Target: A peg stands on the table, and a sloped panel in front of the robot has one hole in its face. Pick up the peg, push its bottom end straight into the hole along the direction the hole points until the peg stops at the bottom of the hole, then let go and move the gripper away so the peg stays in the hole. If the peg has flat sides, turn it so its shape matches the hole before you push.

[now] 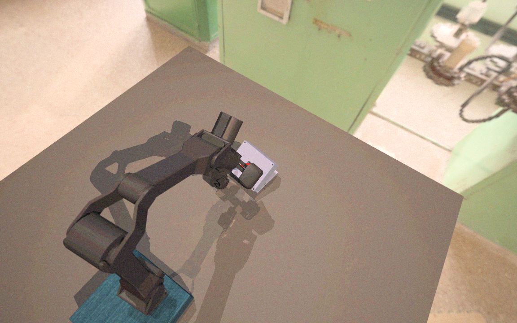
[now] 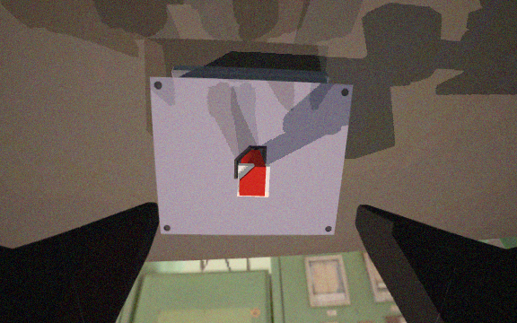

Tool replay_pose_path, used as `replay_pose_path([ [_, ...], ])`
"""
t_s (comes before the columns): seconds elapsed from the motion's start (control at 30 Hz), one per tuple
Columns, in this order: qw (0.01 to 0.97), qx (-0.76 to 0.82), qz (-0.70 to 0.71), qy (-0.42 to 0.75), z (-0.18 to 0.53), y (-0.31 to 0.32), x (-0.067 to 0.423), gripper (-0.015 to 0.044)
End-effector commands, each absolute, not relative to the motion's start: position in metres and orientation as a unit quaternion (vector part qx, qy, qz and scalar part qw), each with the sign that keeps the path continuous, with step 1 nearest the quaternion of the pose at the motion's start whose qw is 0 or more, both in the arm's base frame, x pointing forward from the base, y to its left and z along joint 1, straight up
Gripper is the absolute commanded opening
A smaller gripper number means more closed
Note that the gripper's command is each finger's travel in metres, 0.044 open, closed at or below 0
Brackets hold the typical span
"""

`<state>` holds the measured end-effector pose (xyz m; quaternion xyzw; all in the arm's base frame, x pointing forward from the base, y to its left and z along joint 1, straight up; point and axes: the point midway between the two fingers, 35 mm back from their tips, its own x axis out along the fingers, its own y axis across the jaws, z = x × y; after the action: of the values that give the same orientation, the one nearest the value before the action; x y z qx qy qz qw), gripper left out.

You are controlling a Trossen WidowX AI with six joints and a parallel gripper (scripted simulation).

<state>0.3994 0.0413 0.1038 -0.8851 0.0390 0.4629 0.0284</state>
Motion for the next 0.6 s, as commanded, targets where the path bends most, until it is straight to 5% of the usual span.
replay_pose_path([
  [0.0,0.030,-0.886,0.462,0.041,0.111,0.041,0.396,0.0440],
  [0.57,0.029,-0.886,0.462,0.040,0.133,0.043,0.380,0.0440],
])
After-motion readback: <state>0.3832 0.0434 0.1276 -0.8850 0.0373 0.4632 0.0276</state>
